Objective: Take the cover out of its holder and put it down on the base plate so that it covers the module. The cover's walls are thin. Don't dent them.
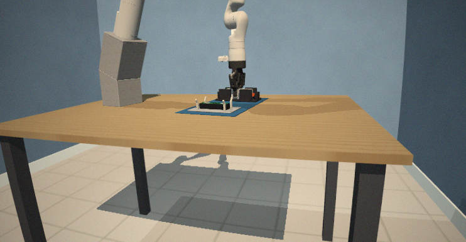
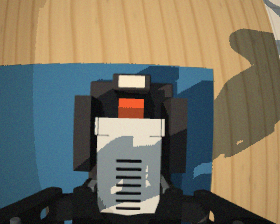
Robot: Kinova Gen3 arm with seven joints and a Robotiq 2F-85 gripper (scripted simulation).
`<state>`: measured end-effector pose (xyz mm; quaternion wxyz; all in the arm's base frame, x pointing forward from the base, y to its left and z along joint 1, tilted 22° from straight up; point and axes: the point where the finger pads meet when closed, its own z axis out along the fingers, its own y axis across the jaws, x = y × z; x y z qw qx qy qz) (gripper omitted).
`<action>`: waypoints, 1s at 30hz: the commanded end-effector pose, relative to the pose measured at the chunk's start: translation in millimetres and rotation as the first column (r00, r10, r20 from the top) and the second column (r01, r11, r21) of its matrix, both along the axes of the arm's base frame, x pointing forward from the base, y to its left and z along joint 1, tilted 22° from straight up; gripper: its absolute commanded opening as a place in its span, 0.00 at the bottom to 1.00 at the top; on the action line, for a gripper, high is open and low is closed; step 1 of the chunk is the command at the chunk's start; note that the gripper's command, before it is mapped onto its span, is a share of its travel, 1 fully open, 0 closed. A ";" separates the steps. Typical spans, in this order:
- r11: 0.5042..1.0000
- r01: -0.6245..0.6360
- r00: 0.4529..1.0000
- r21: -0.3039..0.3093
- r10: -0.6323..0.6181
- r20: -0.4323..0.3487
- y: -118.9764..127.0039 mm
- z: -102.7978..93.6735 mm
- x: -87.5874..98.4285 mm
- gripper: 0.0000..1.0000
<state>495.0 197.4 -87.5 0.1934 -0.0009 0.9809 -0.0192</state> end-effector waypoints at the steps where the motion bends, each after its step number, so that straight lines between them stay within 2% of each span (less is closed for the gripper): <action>1: 1.000 0.000 1.000 0.001 0.000 0.001 0.5 0.7 0.4 0.00; 21: 1.000 0.000 1.000 0.001 0.000 0.001 0.5 0.7 0.3 0.00; 30: 1.000 0.000 1.000 0.001 0.000 0.001 1.5 25.7 -10.0 0.00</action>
